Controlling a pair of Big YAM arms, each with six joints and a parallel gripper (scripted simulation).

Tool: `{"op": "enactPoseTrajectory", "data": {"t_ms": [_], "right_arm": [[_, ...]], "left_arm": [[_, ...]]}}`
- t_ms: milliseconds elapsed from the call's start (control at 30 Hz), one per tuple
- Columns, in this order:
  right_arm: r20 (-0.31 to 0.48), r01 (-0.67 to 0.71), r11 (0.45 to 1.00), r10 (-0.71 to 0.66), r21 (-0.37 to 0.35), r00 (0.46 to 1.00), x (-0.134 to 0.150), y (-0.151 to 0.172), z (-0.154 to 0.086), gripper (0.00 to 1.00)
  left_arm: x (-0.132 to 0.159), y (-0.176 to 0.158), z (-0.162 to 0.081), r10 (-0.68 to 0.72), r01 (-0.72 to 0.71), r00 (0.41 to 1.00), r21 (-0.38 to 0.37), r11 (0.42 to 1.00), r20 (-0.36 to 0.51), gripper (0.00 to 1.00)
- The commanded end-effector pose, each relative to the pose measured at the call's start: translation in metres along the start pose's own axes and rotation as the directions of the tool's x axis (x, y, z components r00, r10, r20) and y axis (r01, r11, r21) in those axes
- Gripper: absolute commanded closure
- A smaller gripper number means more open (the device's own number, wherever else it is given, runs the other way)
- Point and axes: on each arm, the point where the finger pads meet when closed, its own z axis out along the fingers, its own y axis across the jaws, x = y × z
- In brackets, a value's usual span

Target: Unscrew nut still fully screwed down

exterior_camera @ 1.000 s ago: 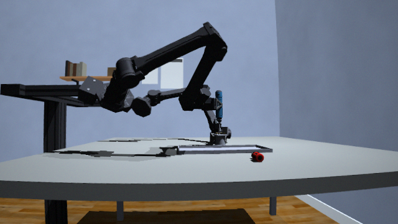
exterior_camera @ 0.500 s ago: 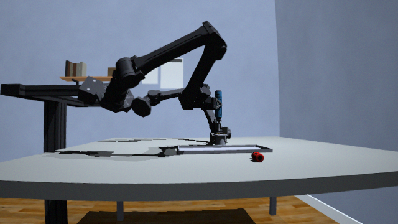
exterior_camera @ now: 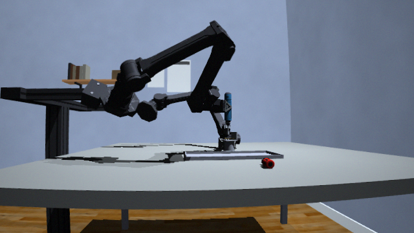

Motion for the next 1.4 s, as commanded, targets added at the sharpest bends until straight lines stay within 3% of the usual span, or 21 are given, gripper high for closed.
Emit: {"op": "enactPoseTrajectory", "data": {"t_ms": [0, 1367], "right_arm": [[0.090, -0.003, 1.000, 0.001, 0.016, 0.996, -0.054, -0.008, 0.019, 0.58], [0.082, -0.003, 1.000, 0.002, 0.018, 0.997, -0.082, 0.000, 0.040, 0.58]], "left_arm": [[-0.005, 0.004, 0.001, 0.010, -0.010, 1.000, -0.005, 1.000, 0.002, 0.41], [-0.005, 0.004, 0.001, 0.010, -0.010, 1.000, -0.005, 1.000, 0.002, 0.41]]}}
